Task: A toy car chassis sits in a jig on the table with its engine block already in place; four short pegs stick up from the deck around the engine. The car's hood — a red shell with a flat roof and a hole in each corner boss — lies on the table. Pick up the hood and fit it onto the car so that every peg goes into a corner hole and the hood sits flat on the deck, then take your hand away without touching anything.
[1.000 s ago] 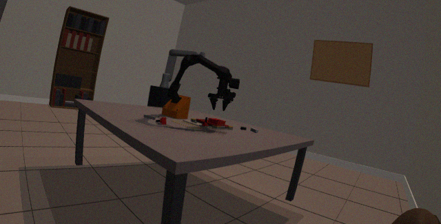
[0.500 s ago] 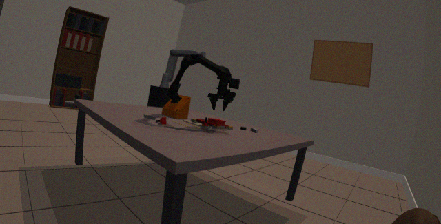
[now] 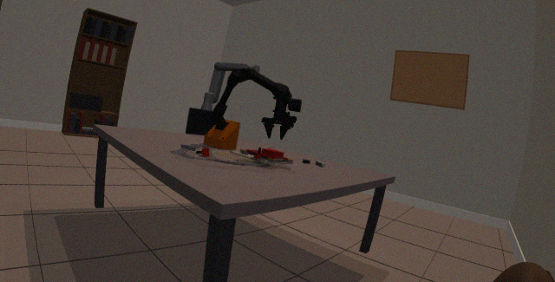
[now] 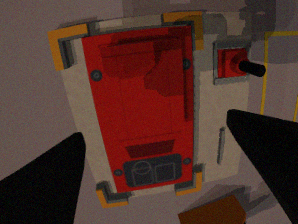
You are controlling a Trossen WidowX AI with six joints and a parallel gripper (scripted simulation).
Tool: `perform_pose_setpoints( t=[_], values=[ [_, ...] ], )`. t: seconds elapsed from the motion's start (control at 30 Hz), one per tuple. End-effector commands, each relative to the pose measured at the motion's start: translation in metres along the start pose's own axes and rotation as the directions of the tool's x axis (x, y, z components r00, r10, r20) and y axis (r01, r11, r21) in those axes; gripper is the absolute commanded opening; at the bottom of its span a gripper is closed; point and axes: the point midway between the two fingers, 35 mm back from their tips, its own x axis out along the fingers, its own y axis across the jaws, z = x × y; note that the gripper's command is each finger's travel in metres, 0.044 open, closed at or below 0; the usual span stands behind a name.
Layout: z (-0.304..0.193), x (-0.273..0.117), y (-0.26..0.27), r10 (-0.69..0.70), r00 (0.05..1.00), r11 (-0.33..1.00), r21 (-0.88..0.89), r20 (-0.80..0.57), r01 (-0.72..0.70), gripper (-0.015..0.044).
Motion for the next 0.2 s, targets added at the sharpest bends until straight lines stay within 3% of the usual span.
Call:
perform_pose_setpoints(
  t=[0.0,0.17],
  values=[
    [-0.0005,-0.0001,0.0001,0.002,1.0,1.0,0.005,-0.004,-0.002,0.044],
    [-0.0005,-0.0001,0.0001,0.002,1.0,1.0,0.005,-0.004,-0.002,0.044]
  ],
)
